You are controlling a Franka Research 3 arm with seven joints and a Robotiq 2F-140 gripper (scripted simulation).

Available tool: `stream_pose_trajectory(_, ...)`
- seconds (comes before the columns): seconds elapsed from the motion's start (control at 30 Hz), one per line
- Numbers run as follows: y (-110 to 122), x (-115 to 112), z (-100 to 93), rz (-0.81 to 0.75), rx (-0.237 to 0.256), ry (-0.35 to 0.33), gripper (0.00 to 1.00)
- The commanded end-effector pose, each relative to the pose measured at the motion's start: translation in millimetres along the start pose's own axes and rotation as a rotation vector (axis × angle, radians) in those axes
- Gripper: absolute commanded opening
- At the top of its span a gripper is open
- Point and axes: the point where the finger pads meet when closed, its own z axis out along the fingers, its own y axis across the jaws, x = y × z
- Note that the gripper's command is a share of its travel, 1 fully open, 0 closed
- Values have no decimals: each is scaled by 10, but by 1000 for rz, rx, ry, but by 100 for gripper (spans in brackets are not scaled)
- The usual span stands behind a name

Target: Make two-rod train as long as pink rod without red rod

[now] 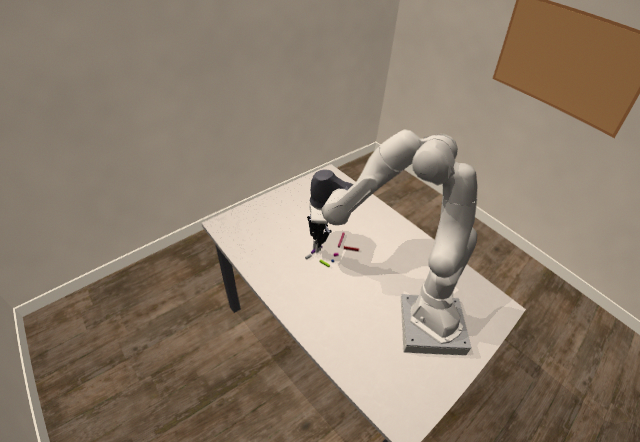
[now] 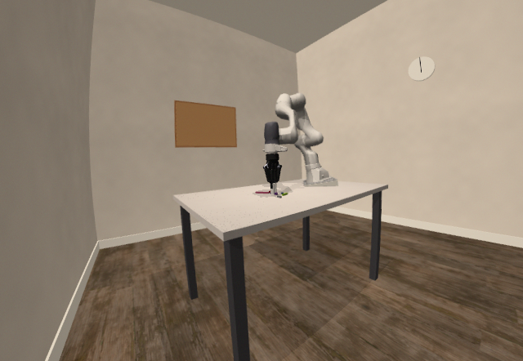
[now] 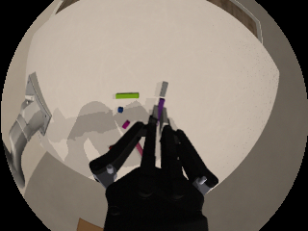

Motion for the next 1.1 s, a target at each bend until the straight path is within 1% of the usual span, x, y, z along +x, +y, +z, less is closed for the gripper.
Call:
stream_pose_trajectory(0.0,-4,6,9,4,0,-1,3)
stream_pose_trajectory(0.43,-4,5,53,4,0,-1,3)
stream_pose_trajectory(0.73,-4,5,127,4,0,-1,3)
stream_pose_trajectory(1.07,-4,5,135,4,0,-1,3)
